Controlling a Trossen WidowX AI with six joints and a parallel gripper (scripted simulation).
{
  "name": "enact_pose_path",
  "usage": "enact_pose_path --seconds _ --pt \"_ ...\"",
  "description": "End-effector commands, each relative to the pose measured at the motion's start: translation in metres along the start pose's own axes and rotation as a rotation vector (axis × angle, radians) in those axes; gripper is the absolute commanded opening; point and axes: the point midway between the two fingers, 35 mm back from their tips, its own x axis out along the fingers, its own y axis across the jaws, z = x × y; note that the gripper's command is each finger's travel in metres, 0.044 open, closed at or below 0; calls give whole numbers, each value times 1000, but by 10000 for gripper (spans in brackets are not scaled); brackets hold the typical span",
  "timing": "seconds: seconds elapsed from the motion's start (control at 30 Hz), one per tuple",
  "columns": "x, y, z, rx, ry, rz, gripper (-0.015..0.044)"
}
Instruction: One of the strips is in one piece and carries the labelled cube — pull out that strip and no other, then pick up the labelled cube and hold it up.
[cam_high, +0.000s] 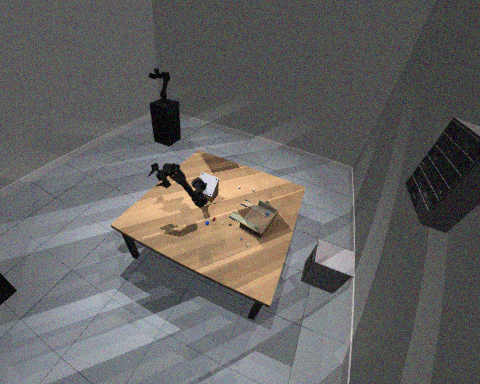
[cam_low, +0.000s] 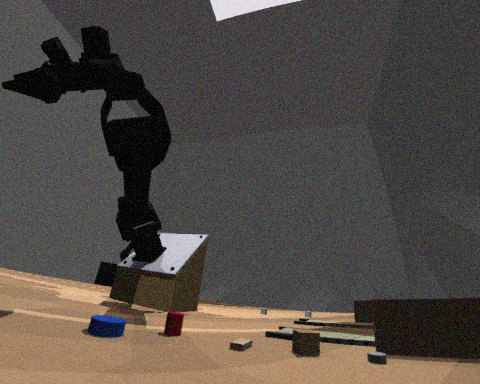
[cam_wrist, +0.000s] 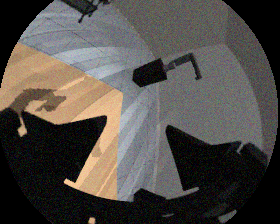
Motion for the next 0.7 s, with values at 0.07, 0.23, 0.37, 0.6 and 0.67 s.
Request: enact_pose_path --seconds 0.07,0.23,0.37,0.6,0.67 --pt "-3 -19 -13 16 35 -87 400" --pt "-30 -78 -58 68 155 -381 400" --pt "-66 -116 -94 111 253 -616 400" --pt "-153 -157 -150 189 423 -1019 400" --pt "-181 -162 -163 210 470 -1130 400"
